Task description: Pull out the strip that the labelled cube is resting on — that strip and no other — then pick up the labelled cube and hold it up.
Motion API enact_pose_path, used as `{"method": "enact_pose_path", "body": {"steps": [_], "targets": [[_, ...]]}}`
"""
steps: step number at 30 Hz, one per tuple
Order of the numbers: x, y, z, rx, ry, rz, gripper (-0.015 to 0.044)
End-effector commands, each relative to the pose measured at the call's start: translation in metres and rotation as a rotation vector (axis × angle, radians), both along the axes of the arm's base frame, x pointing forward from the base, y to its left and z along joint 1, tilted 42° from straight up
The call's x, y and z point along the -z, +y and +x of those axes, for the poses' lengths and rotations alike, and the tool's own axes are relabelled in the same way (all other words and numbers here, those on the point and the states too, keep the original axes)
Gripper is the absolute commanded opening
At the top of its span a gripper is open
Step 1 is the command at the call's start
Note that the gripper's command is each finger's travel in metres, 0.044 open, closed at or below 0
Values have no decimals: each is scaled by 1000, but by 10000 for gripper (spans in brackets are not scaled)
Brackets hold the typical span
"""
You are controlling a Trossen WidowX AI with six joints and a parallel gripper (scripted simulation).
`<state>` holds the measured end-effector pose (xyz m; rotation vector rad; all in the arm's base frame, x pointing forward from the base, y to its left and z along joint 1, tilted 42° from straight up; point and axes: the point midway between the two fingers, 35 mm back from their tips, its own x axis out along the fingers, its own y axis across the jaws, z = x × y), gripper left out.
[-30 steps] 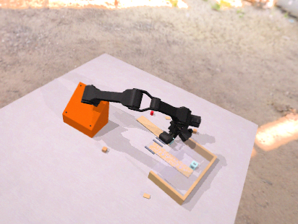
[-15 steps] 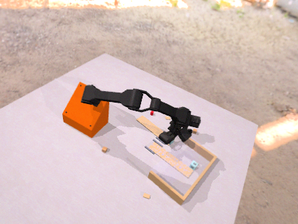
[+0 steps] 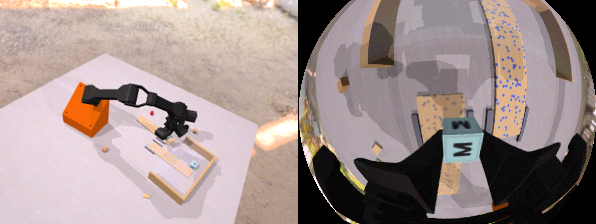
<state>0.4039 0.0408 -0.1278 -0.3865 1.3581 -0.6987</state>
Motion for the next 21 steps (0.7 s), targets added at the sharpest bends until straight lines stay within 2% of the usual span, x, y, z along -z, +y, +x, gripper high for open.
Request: {"method": "enact_pose_path", "body": {"steps": [1, 21], "targets": [[-7, 3, -13, 2, 2, 2, 0], [-24, -1, -68, 0, 8, 0, 0]]}}
